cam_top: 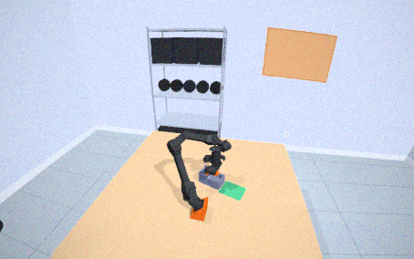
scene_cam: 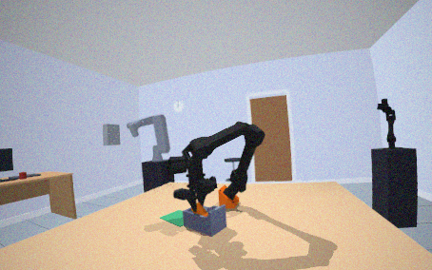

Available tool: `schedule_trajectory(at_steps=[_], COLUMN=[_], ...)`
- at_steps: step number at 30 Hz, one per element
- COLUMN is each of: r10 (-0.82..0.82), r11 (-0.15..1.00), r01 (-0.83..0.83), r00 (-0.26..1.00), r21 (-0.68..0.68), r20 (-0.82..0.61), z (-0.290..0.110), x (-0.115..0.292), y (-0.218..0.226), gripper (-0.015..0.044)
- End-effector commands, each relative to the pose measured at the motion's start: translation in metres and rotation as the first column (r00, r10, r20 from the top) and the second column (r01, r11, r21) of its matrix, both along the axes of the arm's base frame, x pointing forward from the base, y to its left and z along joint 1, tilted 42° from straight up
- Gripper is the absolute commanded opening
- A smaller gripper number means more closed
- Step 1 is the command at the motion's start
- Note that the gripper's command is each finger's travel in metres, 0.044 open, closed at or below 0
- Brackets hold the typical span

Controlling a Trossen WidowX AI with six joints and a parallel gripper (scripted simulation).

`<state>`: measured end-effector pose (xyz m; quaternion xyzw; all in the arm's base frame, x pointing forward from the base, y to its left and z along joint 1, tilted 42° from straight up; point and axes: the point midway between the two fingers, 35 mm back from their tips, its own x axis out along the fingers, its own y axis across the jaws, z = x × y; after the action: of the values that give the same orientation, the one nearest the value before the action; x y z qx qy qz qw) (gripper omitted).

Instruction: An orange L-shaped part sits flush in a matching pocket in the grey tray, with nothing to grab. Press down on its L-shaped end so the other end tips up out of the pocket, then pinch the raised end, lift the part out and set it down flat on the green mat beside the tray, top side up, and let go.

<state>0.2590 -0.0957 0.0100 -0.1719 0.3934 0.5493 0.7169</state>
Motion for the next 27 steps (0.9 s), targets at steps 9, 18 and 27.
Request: schedule_trajectory(at_steps=[9, 18, 27], r10=[0.001, -0.001, -0.003], r11=[1.0, 1.0, 1.0], r01=[-0.001, 0.001, 0.003], r00=[1.0, 1.0, 1.0], r21=[-0.001, 0.002, 0.003], r20=[0.002, 0.0, -0.002], z=[0.0, 0.008, 0.018], x=[0.0, -0.001, -0.003], y=[0.0, -0.007, -0.016], gripper=[0.0, 0.0, 0.0])
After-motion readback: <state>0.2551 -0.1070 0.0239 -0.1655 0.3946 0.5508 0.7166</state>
